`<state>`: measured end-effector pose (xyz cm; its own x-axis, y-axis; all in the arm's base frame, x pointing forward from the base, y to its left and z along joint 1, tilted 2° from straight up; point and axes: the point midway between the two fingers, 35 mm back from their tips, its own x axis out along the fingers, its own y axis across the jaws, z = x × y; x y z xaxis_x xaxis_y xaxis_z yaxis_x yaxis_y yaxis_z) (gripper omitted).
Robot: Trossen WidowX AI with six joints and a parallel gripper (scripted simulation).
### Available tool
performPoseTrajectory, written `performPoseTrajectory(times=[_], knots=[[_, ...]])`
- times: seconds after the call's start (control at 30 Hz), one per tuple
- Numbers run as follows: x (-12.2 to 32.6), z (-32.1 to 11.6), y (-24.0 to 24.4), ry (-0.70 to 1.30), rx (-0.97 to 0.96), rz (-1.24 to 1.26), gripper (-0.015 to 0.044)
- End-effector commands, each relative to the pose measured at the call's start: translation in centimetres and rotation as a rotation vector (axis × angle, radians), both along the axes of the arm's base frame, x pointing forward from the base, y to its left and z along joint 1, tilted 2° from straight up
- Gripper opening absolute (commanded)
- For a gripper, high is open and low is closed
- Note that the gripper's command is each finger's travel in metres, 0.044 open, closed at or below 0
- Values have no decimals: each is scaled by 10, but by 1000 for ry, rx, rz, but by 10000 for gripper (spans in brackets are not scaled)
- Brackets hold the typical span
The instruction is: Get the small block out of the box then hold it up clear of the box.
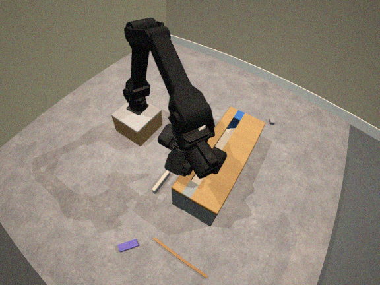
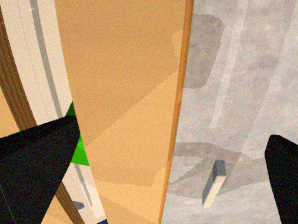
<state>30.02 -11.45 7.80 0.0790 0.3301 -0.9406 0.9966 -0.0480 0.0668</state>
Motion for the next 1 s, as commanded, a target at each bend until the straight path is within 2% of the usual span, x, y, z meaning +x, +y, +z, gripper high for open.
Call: performPoseTrajectory(times=[0.0,0.7,0.97], knots=[[0,-7,1,0,5,3,400],[0,-31,1,-1,0,2,400],[1,-32,22,1,3,2,400]])
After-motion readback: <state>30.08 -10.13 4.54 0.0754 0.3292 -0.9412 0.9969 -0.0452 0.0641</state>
